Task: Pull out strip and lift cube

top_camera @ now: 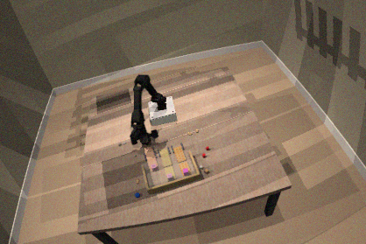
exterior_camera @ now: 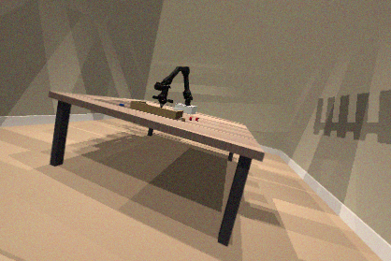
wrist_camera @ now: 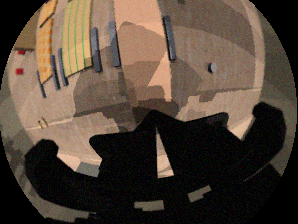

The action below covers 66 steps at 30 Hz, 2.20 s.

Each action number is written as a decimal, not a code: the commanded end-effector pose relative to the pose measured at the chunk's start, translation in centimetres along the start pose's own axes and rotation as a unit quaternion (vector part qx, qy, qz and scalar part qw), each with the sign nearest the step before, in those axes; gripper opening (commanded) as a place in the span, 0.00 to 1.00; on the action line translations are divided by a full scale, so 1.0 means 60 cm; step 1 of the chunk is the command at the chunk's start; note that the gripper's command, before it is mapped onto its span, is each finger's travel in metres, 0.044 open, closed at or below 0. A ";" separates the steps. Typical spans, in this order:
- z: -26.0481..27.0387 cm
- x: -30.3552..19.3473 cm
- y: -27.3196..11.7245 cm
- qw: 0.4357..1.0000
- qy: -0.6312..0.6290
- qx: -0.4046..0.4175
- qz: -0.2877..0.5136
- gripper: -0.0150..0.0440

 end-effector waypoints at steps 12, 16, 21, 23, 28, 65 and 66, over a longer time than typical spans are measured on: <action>0.015 -0.047 0.006 1.000 0.000 0.007 0.009 0.25; 0.017 -0.057 0.006 1.000 0.000 0.007 0.009 0.25; 0.020 -0.070 0.006 1.000 0.000 0.007 0.010 0.25; 0.022 -0.075 0.006 1.000 0.000 0.007 0.010 0.25; 0.025 -0.088 0.005 1.000 0.000 0.007 0.010 0.25; 0.032 -0.120 0.005 1.000 0.000 0.007 0.011 0.25; 0.032 -0.120 0.005 1.000 0.000 0.007 0.011 0.25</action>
Point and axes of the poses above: the point midway between the two fingers, 35 mm back from their tips, its own y axis out along the fingers, its own z axis across the jaws, x = y × z, the point moved 2 cm from there along -y, back along the fingers, and after that the axes turned 12 degrees about -y, right-handed, at the moved point
